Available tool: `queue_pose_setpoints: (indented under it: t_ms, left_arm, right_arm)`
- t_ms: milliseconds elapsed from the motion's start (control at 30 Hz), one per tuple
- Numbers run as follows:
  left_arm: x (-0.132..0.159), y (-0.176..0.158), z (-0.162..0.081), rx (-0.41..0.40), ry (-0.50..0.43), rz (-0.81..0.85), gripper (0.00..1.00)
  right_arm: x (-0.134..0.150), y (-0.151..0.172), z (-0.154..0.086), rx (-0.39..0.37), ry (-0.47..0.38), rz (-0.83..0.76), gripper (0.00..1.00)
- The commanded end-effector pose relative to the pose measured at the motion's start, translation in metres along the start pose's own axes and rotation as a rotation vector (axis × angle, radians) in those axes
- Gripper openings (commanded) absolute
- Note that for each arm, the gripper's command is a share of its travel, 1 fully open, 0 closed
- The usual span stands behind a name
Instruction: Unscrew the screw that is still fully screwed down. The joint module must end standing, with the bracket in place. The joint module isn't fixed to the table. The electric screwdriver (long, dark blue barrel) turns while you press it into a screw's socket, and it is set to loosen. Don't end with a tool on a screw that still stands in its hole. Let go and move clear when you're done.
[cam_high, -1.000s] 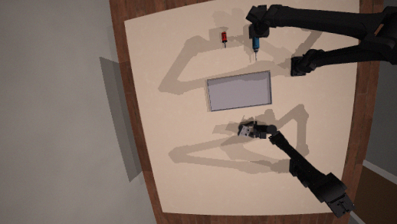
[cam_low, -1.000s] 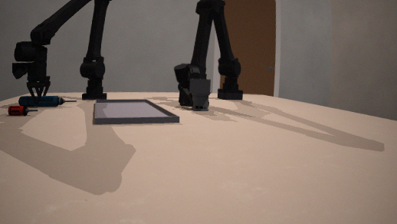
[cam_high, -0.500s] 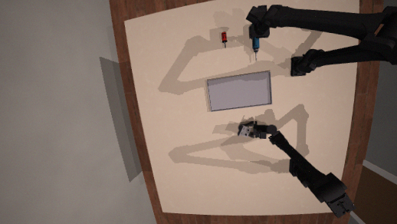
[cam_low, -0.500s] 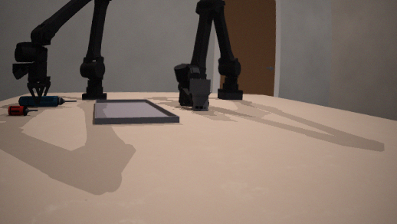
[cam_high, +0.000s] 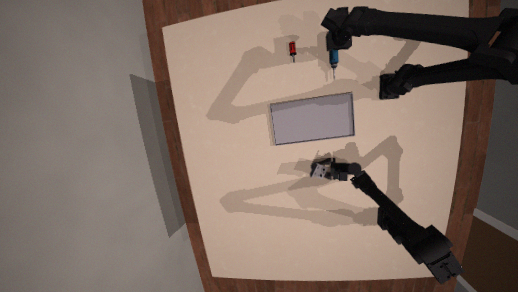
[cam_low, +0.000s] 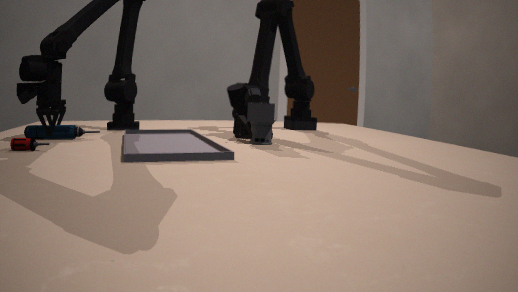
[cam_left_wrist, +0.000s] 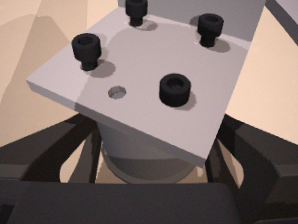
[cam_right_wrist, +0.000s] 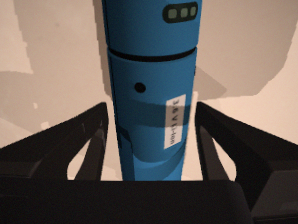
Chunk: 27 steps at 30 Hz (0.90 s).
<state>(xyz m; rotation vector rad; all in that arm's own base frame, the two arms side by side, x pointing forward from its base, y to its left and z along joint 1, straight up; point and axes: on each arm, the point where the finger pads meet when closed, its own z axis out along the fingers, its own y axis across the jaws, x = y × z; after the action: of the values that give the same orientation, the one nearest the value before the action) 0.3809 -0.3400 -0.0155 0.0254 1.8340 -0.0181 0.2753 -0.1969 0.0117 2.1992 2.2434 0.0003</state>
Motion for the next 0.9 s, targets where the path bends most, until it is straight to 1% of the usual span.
queue_pose_setpoints:
  t_ms: [0,200,233,867]
  left_arm:
    - [0.0106,-0.0026,-0.0038,0.011,0.001,0.012,0.59]
    - [0.0106,-0.0026,-0.0038,0.011,0.001,0.012,0.59]
    - [0.0106,-0.0026,-0.0038,0.011,0.001,0.012,0.59]
    - [0.0106,-0.0026,-0.0038,0.011,0.001,0.012,0.59]
  right_arm:
    - [-0.0024,-0.0048,0.0007,0.003,-0.003,0.001,0.55]
    - [-0.0024,-0.0048,0.0007,0.003,-0.003,0.001,0.55]
    - [-0.0024,-0.0048,0.0007,0.003,-0.003,0.001,0.46]
    - [-0.0023,-0.0048,0.0007,0.003,-0.003,0.002,0.45]
